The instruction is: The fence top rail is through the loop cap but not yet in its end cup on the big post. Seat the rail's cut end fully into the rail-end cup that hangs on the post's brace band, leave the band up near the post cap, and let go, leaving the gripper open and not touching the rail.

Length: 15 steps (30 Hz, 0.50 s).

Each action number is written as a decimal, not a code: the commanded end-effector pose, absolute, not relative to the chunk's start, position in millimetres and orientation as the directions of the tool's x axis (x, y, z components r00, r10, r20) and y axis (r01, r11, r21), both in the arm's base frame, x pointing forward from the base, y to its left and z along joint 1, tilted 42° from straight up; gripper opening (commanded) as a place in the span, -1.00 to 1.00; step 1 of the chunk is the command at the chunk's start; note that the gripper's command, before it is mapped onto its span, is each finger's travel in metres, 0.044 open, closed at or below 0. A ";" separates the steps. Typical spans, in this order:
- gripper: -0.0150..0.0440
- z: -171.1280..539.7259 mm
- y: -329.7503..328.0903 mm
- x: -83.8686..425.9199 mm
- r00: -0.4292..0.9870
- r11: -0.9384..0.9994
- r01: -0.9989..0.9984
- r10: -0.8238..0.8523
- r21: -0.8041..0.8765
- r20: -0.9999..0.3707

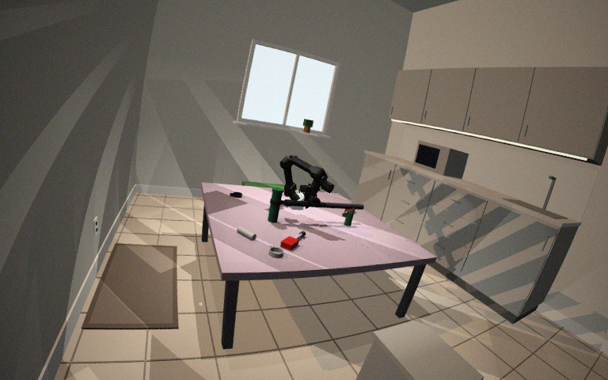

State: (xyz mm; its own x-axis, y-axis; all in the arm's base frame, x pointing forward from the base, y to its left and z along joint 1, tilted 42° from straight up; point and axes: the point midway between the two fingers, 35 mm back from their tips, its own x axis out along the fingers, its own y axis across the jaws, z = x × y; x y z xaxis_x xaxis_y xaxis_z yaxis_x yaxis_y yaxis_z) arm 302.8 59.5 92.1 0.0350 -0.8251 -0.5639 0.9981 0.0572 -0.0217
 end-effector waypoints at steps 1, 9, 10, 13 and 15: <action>0.40 92.1 61.5 302.5 0.040 0.061 0.998 -0.825 -0.018 -0.564; 1.00 92.3 87.4 288.9 0.078 0.096 0.995 -0.805 0.001 -0.588; 1.00 92.3 91.5 286.5 0.084 0.102 0.995 -0.802 0.004 -0.592; 1.00 92.5 103.6 278.8 0.102 0.119 0.993 -0.791 0.012 -0.603; 1.00 92.5 108.6 275.4 0.109 0.126 0.992 -0.787 0.015 -0.607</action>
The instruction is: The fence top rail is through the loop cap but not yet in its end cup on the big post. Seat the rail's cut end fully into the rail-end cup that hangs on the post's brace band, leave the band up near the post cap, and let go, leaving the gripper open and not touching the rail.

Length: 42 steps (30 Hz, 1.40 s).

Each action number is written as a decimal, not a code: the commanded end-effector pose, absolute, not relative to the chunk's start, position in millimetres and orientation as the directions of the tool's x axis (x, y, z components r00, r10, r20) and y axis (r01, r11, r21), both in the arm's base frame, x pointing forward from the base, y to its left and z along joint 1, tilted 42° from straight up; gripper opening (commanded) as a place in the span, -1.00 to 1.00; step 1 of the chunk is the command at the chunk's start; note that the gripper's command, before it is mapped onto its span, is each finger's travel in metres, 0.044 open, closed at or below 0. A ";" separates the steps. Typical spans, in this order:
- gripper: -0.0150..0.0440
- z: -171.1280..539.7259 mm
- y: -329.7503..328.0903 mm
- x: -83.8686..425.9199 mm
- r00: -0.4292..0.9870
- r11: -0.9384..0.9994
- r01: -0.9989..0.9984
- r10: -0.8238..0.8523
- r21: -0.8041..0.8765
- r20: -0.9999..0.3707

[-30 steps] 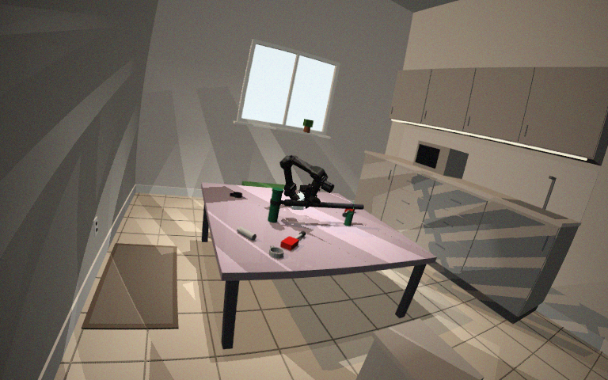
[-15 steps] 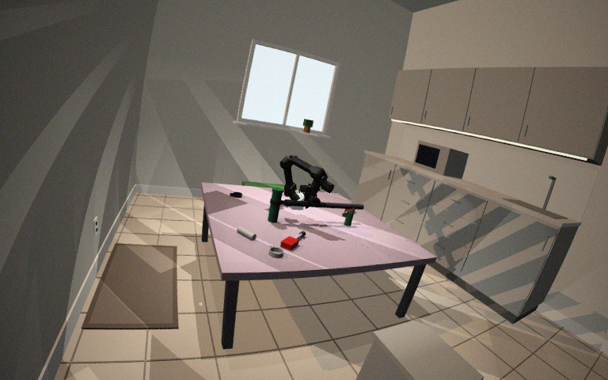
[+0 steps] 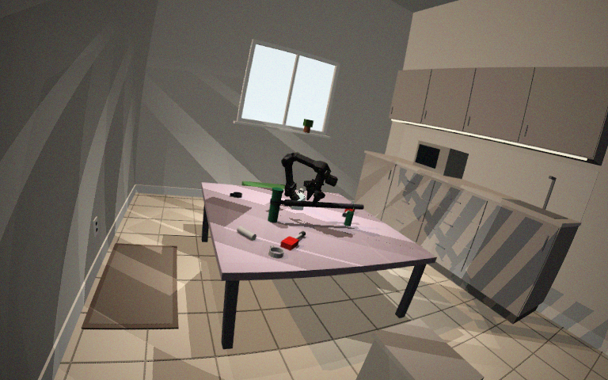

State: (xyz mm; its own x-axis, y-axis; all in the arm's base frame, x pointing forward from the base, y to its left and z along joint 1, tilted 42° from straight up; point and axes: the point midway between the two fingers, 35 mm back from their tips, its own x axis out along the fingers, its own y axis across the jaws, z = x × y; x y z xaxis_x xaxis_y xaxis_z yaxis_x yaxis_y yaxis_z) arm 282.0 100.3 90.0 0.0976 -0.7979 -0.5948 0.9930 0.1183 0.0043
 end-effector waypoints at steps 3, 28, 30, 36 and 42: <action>1.00 91.9 108.8 278.0 0.116 0.136 0.991 -0.788 0.012 -0.605; 1.00 114.0 137.9 270.3 0.204 0.212 0.975 -0.722 0.069 -0.661; 1.00 114.0 137.9 270.3 0.204 0.212 0.975 -0.722 0.069 -0.661; 1.00 114.0 137.9 270.3 0.204 0.212 0.975 -0.722 0.069 -0.661; 1.00 114.0 137.9 270.3 0.204 0.212 0.975 -0.722 0.069 -0.661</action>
State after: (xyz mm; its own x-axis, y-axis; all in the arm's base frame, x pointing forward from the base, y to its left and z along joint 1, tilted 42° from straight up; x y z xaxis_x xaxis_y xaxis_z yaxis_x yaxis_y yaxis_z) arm 271.1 137.8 113.5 0.2074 -0.7232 -0.6588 0.9745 0.2120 0.0741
